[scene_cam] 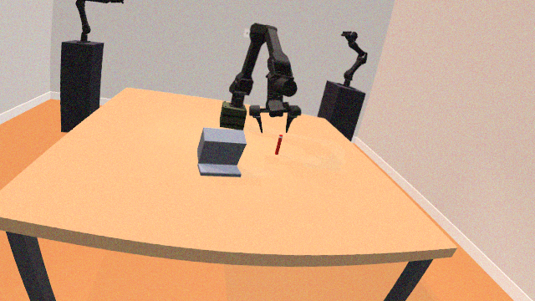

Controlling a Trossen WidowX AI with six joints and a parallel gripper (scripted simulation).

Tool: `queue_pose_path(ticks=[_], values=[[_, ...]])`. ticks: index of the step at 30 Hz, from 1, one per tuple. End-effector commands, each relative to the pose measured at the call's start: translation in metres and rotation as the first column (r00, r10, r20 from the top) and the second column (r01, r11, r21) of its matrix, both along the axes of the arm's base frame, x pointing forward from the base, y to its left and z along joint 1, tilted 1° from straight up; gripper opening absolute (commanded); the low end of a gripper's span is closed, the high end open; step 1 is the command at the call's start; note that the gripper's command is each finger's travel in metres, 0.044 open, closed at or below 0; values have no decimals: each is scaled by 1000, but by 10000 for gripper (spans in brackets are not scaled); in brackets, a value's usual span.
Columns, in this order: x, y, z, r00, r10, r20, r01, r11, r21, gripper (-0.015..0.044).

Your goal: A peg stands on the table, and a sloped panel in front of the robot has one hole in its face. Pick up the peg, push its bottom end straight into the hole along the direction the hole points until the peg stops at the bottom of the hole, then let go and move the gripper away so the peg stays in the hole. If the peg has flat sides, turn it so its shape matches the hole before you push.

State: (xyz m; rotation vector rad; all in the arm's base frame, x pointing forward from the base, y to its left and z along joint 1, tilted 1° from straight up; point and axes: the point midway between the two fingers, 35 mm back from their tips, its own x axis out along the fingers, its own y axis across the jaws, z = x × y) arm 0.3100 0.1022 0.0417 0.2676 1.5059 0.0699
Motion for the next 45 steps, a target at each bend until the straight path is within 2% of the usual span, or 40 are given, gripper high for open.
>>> queue_pose_path(ticks=[1,17,45], values=[[-2,10,3,999,53,-1,-53,998,-43,440],[-21,44,9,970,242,-36,-244,950,-195,440],[-19,46,-30,969,244,-37,-246,949,-197,440]])
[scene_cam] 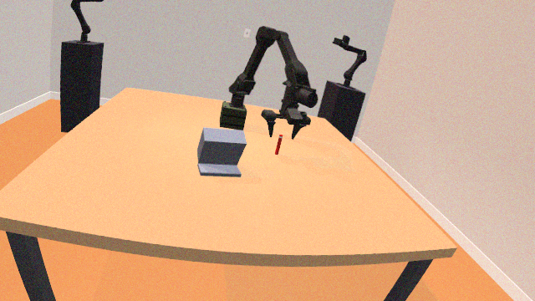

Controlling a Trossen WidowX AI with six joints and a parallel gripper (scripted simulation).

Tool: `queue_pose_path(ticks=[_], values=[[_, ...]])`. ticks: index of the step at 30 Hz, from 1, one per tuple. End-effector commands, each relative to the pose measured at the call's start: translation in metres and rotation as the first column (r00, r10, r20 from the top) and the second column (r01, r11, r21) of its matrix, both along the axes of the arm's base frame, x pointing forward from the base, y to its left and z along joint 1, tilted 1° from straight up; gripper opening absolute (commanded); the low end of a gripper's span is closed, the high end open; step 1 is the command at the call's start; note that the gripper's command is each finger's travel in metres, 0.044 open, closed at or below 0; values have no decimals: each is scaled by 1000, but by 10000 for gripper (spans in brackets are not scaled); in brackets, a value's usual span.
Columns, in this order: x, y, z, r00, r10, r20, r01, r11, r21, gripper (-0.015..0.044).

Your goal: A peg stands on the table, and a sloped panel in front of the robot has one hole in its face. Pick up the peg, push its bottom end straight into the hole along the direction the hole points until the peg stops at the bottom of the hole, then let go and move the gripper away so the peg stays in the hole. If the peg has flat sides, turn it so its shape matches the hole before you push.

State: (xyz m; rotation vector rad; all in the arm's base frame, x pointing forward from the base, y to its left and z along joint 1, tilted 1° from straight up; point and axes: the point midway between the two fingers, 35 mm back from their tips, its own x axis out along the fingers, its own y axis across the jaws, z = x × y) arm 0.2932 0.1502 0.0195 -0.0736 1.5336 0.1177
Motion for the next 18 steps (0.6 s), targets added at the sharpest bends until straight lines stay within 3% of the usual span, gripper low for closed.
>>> queue_pose_path(ticks=[1,18], values=[[-2,-2,-9,1000,3,-6,-3,1000,-8,440],[-3,-2,-32,1000,3,-6,-3,1000,-8,440]])
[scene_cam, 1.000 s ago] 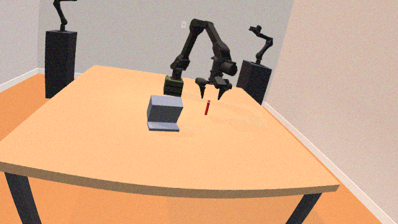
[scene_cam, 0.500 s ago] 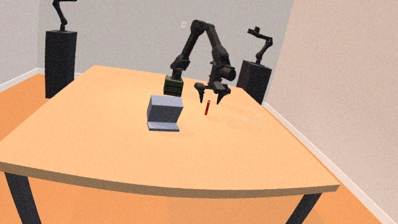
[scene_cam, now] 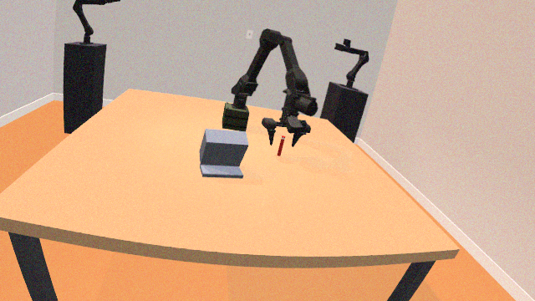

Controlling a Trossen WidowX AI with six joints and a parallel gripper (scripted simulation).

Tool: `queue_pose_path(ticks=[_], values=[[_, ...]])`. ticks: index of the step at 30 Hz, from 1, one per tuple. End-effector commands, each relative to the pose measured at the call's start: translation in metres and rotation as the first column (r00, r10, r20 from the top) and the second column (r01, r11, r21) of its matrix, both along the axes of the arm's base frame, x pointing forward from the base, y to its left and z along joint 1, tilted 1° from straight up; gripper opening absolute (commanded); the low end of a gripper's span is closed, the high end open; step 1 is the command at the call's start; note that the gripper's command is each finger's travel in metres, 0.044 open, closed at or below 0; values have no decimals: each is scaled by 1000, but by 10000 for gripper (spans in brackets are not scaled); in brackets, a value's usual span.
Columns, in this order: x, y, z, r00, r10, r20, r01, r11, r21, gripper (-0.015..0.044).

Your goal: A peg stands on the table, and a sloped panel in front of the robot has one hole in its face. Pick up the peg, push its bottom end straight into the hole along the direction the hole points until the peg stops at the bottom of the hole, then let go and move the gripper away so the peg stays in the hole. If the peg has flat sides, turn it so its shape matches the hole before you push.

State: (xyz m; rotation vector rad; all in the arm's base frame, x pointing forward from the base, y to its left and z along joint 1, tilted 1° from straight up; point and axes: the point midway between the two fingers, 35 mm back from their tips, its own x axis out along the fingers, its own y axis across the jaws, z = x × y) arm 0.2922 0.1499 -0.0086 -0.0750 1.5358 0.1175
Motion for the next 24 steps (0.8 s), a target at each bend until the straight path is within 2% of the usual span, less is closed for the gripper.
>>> queue_pose_path(ticks=[1,2,17,24], values=[[-2,-2,-4,1000,3,-4,-3,1000,-7,440],[-2,-2,-4,1000,3,-4,-3,1000,-7,440],[0,0,-1,1000,0,-1,0,1000,-1,46],[0,0,-1,1000,0,-1,0,1000,-1,0]])
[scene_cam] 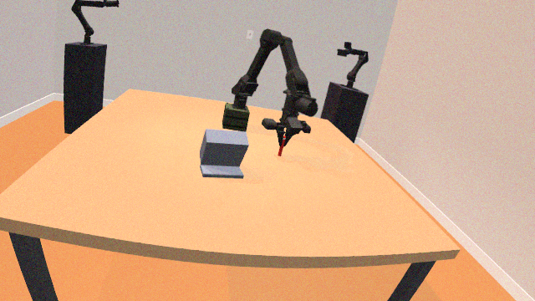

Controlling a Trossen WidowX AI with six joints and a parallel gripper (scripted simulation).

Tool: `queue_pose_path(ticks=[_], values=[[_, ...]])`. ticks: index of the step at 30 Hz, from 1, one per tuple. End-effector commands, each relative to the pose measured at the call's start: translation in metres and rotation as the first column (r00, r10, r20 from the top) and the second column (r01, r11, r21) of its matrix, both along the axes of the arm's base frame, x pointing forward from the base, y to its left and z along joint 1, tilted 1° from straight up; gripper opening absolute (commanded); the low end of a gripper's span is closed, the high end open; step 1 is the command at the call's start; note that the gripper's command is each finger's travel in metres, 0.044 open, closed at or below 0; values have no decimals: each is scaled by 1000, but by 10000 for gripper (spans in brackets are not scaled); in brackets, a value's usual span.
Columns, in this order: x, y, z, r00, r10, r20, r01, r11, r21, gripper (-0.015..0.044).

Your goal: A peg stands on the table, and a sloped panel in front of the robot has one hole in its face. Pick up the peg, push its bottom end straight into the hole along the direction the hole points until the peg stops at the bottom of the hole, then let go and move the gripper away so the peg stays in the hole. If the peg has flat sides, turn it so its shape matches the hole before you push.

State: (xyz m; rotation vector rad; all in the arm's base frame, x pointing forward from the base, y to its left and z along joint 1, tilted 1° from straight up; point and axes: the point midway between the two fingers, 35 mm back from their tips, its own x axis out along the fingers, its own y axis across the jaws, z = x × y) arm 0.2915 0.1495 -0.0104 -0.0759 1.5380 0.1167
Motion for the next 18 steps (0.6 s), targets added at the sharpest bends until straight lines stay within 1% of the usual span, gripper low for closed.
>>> queue_pose_path(ticks=[1,6,18], values=[[0,0,0,1000,0,1,0,1000,1,0],[1,1,13,1000,0,1,0,1000,0,0],[-4,-2,79,1000,2,-1,-2,1000,-6,0]])
